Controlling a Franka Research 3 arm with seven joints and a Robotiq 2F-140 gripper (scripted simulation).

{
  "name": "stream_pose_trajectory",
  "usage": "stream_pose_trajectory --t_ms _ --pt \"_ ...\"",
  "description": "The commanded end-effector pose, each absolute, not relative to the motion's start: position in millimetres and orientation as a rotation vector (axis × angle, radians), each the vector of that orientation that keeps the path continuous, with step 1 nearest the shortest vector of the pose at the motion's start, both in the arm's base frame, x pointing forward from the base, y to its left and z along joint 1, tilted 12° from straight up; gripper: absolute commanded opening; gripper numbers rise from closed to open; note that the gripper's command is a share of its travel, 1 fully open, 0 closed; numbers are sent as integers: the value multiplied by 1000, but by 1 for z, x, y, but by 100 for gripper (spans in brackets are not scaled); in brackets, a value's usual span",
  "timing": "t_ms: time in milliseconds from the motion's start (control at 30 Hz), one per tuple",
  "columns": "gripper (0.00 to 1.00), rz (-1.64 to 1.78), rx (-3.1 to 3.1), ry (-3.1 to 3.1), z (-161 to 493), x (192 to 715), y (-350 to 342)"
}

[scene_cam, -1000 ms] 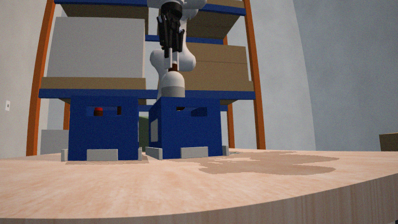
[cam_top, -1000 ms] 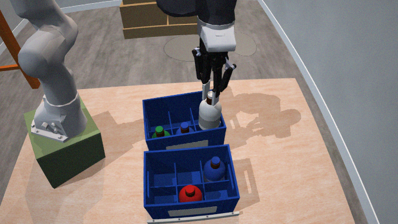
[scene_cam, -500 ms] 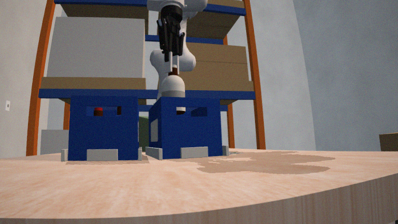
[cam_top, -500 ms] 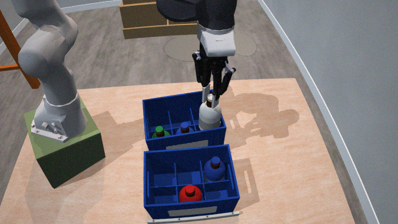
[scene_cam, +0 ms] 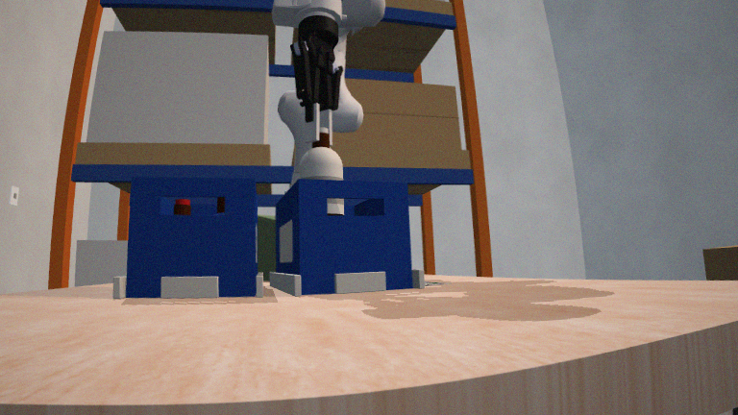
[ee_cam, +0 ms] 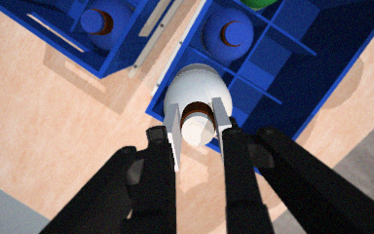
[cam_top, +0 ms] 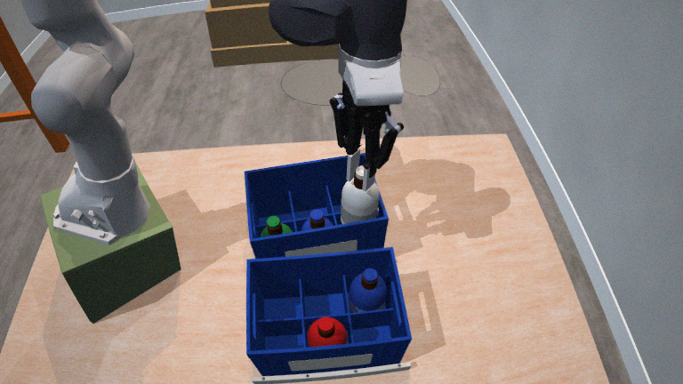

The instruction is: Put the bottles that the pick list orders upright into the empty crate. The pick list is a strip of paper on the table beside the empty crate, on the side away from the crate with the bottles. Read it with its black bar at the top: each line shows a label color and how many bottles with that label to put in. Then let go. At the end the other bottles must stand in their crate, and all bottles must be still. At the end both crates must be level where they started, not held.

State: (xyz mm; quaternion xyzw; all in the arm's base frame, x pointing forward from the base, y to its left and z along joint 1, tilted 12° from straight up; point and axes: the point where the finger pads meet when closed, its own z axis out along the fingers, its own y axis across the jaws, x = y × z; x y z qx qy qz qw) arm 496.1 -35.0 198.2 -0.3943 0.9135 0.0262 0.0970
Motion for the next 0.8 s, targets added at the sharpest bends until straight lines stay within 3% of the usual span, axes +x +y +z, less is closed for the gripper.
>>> stream_pose_trajectory --t_ms 0,767 --pt "0 67 -1168 2688 200 502 -34" --pt "0 67 -1168 2688 179 505 -32"
